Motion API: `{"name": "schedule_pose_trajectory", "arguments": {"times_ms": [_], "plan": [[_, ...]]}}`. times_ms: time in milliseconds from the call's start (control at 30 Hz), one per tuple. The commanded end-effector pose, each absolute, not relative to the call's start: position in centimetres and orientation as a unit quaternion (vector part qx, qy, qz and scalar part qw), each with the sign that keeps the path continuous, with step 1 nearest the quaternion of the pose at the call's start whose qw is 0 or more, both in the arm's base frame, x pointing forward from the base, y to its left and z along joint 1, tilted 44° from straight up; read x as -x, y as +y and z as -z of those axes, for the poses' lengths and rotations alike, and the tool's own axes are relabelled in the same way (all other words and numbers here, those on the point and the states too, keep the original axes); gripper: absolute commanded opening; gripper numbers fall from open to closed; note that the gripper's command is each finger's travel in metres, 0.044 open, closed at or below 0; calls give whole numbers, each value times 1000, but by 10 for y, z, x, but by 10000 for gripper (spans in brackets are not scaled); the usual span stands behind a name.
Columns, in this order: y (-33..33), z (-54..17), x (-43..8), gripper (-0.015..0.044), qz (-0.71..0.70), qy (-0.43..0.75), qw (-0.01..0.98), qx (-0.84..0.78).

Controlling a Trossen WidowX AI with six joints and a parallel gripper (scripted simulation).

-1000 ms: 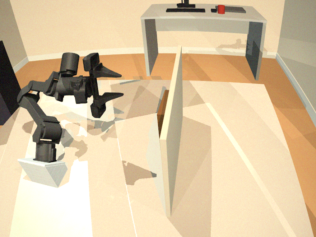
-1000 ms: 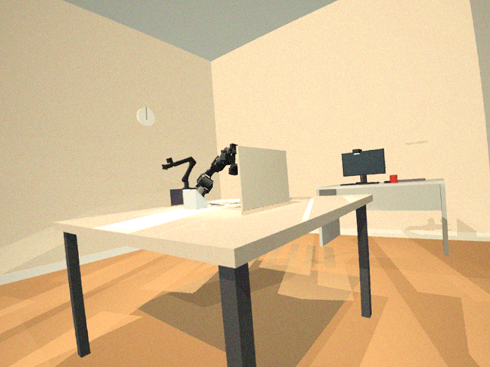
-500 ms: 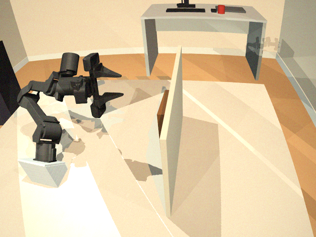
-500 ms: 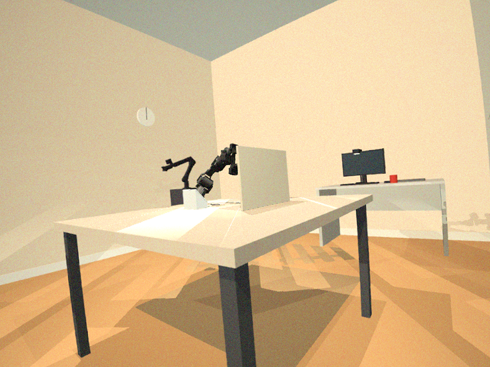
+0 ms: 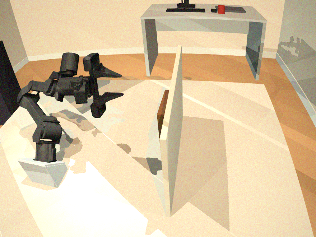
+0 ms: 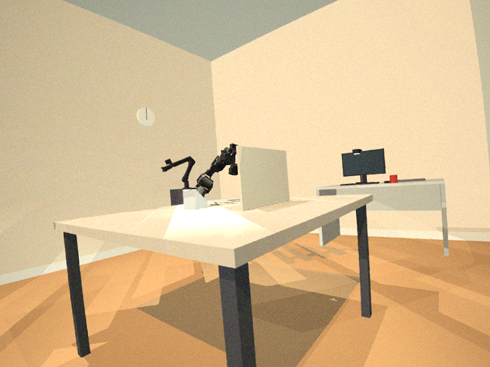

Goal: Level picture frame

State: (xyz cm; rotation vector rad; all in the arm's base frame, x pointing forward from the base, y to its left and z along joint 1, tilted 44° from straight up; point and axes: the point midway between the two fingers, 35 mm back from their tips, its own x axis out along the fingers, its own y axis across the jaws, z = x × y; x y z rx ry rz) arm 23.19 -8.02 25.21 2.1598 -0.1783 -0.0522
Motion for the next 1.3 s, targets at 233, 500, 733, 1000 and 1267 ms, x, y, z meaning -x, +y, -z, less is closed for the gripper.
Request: {"name": "schedule_pose_trajectory", "arguments": {"times_ms": [233,500,733,1000,1267], "plan": [[-46,-216,-239,260,18,-72,466,-882],[-40,-209,-239,260,17,-72,466,-882],[-38,-211,-238,260,17,-72,466,-882],[-38,-212,-240,260,17,-72,466,-882],[-43,-220,-275,260,16,-73,466,-882]]}}
